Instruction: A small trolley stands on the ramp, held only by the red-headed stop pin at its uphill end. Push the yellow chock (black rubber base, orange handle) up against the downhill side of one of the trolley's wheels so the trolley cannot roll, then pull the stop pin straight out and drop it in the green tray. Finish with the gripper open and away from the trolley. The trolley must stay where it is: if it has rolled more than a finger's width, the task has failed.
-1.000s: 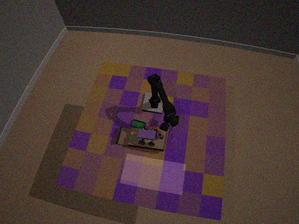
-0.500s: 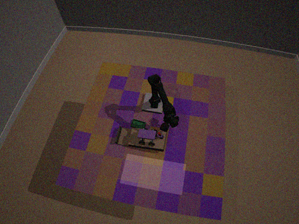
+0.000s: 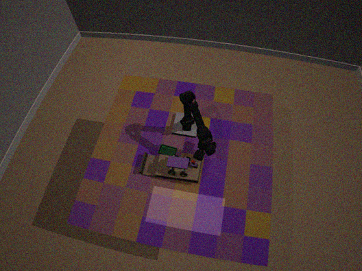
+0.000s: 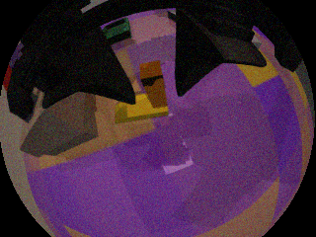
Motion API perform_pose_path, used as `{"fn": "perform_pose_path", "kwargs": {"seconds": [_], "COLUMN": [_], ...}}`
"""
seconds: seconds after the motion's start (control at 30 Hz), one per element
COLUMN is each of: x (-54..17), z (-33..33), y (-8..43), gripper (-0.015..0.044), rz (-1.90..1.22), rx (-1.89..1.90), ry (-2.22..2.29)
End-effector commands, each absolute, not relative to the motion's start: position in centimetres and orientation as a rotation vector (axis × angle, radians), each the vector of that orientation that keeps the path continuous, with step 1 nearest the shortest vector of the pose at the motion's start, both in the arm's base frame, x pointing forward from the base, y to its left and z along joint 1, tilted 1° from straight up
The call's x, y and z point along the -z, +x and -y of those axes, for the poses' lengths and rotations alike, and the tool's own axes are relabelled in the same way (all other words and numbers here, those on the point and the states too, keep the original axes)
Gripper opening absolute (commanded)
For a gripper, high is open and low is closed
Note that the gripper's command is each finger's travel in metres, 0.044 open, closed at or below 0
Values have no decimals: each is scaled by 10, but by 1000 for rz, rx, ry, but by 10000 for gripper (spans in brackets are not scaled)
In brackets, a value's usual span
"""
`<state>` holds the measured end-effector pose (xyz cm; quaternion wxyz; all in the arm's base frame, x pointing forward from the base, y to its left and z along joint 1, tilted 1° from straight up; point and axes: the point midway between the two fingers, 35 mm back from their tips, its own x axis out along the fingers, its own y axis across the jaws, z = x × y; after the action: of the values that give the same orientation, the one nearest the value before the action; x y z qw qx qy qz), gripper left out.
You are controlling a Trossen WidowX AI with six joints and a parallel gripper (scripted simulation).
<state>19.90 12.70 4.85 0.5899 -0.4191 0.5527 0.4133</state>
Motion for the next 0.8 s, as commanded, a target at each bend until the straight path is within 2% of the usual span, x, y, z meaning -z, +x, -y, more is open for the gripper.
{"fn": "perform_pose_path", "kwargs": {"seconds": [0.0, 0.13, 0.43, 0.47, 0.77], "x": [-44, -48, -48, -49, -80], "z": [-127, -127, -127, -127, -124], "y": [198, 199, 199, 199, 195], "gripper": [190, 85, 25, 0, 0], "rz": [-1298, -1287, -1287, -1288, -1298], "rx": [-963, -962, -962, -962, -963], "ry": [-970, -976, -976, -975, -970]}}
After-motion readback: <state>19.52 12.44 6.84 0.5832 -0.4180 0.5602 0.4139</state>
